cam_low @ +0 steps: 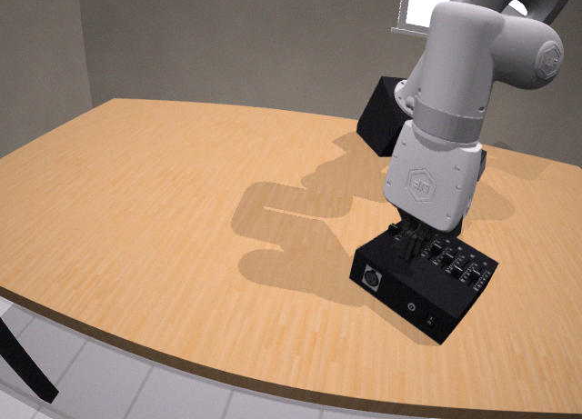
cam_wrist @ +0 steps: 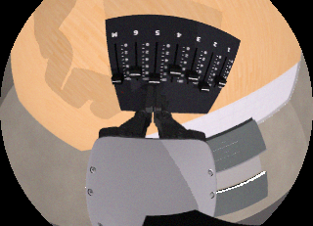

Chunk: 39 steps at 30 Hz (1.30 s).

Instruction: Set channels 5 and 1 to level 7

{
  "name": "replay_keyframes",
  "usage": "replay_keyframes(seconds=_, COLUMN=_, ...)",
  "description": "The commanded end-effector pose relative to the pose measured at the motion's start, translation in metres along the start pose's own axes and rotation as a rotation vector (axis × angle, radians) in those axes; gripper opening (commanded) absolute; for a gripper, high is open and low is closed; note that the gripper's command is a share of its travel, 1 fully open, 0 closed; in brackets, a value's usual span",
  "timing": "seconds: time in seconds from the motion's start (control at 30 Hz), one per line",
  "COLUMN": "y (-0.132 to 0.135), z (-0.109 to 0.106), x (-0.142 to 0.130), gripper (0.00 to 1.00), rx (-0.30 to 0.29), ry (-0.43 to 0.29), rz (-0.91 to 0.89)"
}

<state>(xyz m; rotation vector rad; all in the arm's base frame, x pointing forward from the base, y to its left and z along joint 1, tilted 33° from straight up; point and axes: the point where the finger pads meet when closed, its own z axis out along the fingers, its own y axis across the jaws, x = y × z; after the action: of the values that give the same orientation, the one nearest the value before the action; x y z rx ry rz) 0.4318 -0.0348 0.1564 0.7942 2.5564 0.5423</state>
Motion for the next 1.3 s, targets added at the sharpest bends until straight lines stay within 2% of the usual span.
replay_keyframes(seconds=0.0, y=0.000, z=-0.001, x=0.001, gripper=0.00, rx=-0.001, ry=-0.003, rz=0.000)
replay_keyframes(seconds=1.27, y=0.000, z=-0.001, x=0.012, gripper=0.00, rx=-0.001, ry=-0.003, rz=0.000)
